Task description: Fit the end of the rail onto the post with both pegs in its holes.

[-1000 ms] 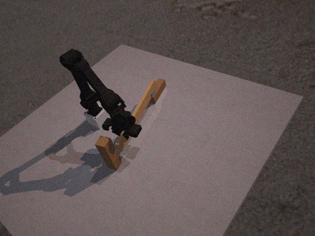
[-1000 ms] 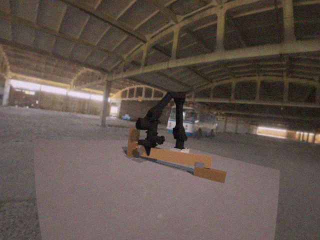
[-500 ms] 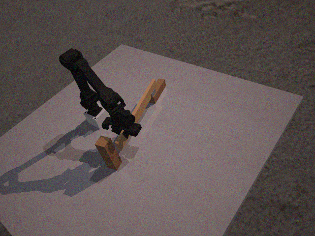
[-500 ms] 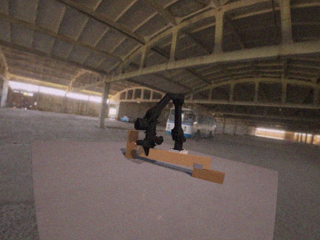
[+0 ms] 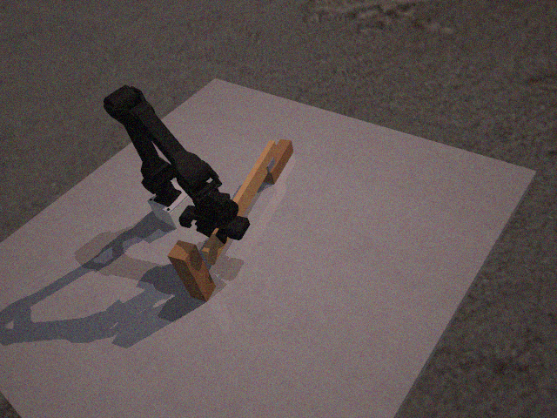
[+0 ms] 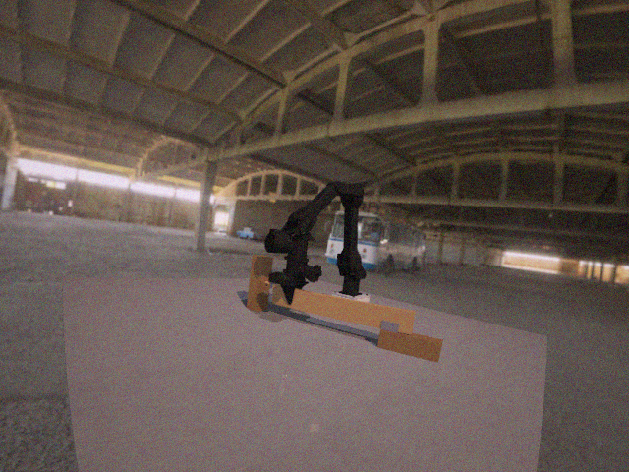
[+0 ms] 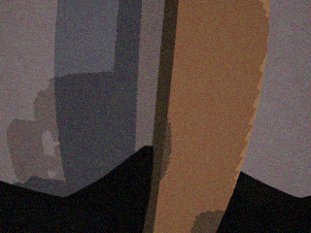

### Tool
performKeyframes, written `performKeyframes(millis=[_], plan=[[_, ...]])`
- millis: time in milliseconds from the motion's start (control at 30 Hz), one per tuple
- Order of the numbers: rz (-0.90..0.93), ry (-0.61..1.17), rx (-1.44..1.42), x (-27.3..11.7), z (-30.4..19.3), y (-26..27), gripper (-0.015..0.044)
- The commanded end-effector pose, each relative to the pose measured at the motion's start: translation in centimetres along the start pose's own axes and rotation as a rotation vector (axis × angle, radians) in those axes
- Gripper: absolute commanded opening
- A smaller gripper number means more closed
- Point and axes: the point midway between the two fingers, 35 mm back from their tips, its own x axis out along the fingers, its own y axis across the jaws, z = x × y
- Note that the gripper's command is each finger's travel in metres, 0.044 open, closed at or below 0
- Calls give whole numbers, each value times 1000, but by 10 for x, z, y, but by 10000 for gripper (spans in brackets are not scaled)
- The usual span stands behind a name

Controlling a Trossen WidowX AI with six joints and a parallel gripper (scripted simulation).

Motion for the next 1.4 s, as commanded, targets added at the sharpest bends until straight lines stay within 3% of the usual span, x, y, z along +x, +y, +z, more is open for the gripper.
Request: performKeyframes(millis=[0,1367], plan=[[-17,0,2,-7,-1,-4,0],[-17,0,2,-9,-1,-2,0]])
